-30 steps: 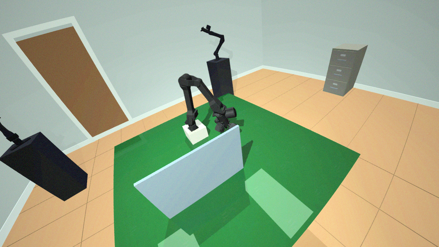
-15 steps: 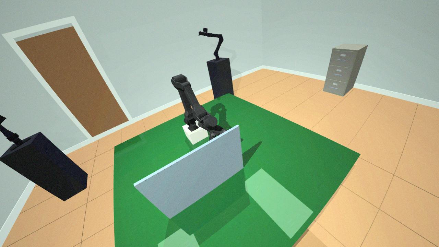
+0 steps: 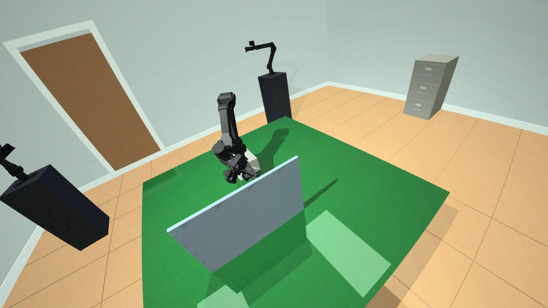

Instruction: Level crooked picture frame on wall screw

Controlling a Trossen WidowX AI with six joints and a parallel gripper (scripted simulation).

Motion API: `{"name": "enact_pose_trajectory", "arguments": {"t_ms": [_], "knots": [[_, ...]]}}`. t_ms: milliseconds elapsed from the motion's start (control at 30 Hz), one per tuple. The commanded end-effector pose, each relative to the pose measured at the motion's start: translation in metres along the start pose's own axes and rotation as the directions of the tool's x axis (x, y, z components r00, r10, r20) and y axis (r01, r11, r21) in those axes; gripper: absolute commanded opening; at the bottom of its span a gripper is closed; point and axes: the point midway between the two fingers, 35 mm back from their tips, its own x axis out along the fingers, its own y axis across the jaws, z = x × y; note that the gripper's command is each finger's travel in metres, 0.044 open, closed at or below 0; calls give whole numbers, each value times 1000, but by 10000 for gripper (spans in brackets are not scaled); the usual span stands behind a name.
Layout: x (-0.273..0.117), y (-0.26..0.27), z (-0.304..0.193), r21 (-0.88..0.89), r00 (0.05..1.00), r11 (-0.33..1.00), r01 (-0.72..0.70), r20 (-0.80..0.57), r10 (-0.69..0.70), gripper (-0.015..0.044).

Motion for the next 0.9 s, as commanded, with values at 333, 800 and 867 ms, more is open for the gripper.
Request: {"name": "enact_pose_trajectory", "arguments": {"t_ms": [333,800,867], "knots": [[-131,39,36,-606,897,783,-142,256,361,260],[-133,39,36,-613,895,778,-138,259,363,260],[-133,39,36,-613,895,778,-138,259,363,260]]}}
